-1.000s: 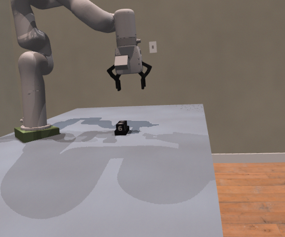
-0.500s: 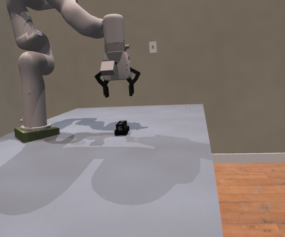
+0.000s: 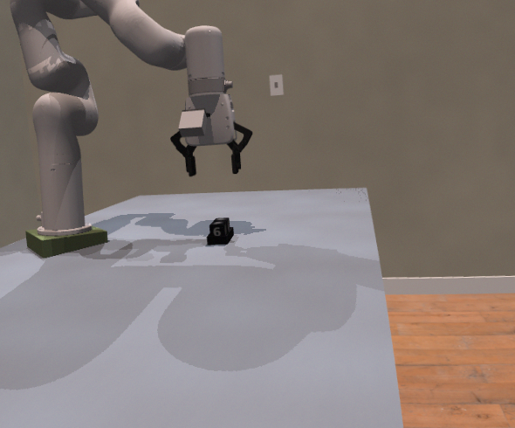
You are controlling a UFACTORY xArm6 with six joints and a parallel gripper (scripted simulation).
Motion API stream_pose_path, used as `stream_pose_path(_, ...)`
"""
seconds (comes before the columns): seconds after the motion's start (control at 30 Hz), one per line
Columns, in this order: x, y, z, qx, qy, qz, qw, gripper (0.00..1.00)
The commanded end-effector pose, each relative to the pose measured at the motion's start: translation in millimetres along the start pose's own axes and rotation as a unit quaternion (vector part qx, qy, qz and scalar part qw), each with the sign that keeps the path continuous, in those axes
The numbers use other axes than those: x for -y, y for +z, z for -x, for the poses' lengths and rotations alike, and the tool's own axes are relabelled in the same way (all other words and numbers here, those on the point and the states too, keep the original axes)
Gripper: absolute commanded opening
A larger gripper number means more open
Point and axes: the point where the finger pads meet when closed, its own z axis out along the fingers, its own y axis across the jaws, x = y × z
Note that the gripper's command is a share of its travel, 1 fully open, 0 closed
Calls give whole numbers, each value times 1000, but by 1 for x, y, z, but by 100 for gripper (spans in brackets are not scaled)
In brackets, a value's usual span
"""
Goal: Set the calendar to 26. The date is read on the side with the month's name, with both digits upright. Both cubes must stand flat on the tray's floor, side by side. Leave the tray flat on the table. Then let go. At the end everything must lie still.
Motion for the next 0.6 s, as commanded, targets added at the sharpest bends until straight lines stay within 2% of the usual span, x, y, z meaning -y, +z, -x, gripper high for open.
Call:
stream_pose_path(0.0, -13, 2, 24, -1, 72, -2, 997, 100)
stream_pose_path(0.13, -24, 5, 38, -1, 121, -2, 993, 100)
stream_pose_path(0.23, -24, 5, 39, -1, 123, -2, 992, 100)
stream_pose_path(0.3, -36, 9, 53, 0, 174, -2, 985, 100)
stream_pose_path(0.57, -54, 14, 72, 0, 247, -2, 969, 100)
